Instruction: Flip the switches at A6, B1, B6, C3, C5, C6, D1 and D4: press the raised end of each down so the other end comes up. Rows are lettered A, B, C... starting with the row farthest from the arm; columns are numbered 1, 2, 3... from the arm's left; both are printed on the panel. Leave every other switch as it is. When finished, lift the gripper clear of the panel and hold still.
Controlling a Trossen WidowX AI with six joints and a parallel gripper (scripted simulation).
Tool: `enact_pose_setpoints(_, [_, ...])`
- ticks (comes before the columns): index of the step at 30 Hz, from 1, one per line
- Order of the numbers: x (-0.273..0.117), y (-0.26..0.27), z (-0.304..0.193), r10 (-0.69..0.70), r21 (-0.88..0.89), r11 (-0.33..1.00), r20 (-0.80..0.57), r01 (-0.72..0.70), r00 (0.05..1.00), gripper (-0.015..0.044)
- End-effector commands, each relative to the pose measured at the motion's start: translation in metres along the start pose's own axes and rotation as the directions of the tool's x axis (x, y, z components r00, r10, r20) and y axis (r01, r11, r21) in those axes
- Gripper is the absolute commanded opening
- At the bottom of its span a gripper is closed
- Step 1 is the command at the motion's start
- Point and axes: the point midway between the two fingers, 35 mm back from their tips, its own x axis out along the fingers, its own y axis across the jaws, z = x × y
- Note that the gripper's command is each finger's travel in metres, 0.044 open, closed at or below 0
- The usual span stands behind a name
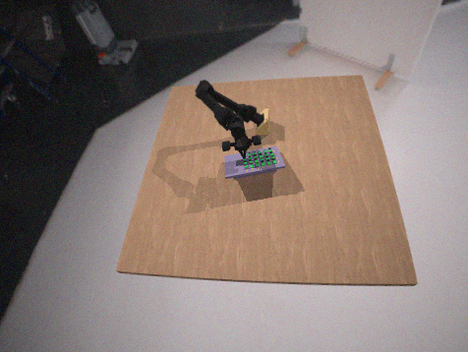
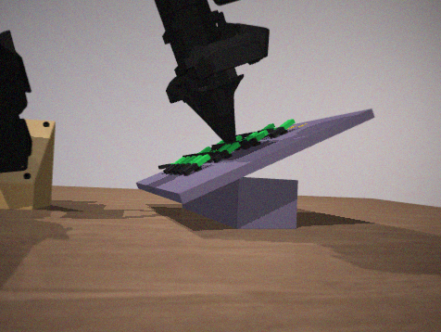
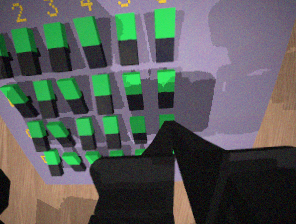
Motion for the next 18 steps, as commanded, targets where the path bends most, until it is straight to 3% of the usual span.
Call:
enact_pose_setpoints(1, [0.0010, 0.0012, -0.0002, 0.005, -0.003, 1.000, 0.000, -0.005, 1.000, 0.0000])
enact_pose_setpoints(18, [0.0032, 0.0012, -0.0002, 0.005, -0.003, 1.000, 0.000, -0.005, 1.000, 0.0000])
